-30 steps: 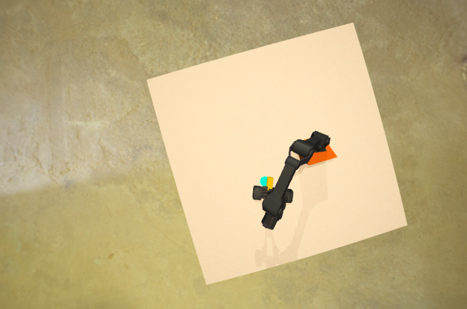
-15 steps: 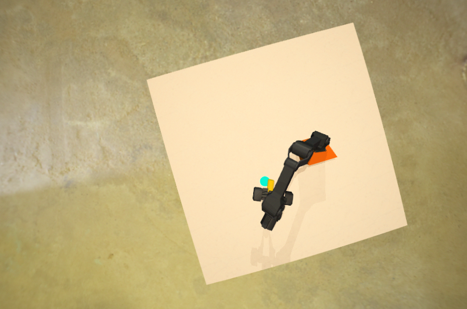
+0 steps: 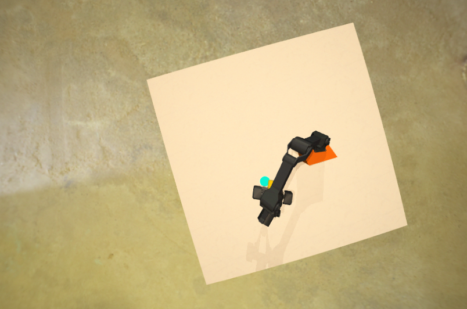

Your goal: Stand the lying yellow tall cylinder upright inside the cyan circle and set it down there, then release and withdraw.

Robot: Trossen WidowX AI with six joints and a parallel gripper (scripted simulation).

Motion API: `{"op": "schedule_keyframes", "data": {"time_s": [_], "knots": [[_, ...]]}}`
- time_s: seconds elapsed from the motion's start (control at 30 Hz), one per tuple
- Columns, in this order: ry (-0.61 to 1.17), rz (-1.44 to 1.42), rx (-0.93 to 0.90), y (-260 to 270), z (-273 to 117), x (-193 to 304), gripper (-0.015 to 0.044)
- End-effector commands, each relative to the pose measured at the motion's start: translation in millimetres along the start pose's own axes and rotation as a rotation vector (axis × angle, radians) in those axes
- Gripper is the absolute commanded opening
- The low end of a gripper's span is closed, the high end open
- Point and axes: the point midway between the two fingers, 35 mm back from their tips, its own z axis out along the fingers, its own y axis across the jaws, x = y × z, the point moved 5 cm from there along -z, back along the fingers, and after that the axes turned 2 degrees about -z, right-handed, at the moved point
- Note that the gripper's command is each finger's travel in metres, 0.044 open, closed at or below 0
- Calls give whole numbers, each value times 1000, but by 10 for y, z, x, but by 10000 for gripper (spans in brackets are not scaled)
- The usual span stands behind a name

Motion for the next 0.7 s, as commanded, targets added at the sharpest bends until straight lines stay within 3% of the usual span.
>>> {"op": "schedule_keyframes", "data": {"time_s": [0.0,0.67], "knots": [[-36,1,-18,-6,2,16,105],[-166,15,-87,-33,108,54,105]]}}
